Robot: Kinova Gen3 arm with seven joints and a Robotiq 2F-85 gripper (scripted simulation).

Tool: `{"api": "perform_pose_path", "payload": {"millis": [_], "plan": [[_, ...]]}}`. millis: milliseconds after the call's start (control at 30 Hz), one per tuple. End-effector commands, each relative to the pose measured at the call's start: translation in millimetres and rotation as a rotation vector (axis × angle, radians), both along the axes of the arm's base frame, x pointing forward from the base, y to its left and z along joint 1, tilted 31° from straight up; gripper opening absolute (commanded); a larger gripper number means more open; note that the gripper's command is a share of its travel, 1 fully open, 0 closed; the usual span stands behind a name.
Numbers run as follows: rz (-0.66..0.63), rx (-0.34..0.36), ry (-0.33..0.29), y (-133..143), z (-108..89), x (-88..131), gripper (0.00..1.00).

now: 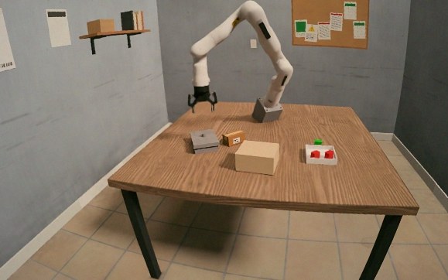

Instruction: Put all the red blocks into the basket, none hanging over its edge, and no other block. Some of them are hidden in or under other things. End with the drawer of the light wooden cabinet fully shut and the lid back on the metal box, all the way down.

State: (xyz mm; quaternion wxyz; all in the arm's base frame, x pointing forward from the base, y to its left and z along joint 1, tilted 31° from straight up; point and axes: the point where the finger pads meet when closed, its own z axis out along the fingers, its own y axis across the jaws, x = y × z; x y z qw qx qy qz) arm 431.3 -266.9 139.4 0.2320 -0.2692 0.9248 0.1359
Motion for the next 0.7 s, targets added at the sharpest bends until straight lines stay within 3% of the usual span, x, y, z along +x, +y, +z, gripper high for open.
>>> {"api": "perform_pose_path", "payload": {"millis": [0,667], "plan": [[-0.025,0.004,0.005,4,3.5,1,1.00],[-0.626,0.252,0.272,79,14.2,-52,1.00]]}}
